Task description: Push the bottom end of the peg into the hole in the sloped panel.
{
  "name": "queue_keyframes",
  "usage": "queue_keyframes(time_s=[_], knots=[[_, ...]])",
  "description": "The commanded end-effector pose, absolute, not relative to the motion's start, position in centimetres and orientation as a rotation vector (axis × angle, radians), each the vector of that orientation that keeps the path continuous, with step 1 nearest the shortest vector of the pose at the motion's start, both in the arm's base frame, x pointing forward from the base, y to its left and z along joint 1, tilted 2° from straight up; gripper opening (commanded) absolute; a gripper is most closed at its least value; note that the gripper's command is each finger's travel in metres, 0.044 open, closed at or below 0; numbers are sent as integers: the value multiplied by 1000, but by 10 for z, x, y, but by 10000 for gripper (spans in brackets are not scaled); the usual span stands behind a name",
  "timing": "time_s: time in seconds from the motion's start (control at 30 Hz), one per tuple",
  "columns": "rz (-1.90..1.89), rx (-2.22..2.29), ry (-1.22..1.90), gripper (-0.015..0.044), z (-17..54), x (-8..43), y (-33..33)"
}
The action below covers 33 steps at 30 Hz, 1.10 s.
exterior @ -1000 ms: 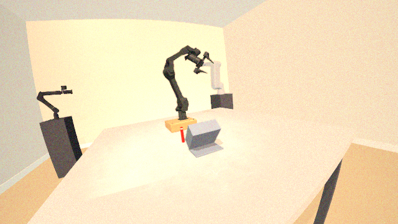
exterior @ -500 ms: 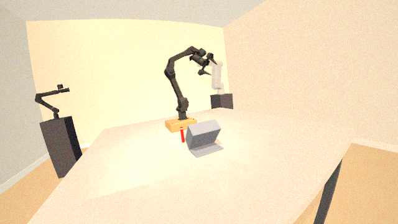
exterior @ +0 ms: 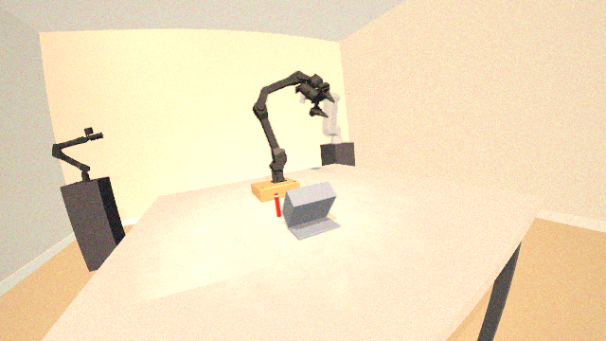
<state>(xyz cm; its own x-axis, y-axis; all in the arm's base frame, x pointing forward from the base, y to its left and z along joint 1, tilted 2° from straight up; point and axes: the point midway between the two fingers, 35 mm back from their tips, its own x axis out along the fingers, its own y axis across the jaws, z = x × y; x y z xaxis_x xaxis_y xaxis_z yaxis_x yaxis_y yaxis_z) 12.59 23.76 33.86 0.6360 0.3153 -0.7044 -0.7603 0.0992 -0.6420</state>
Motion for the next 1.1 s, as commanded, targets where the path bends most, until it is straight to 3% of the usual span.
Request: queue_keyframes(time_s=[0.0, 1.07], knots=[[798, -1183, 509, 440, 329, 134, 238], [331, -554, 911, 440, 279, 220, 203]])
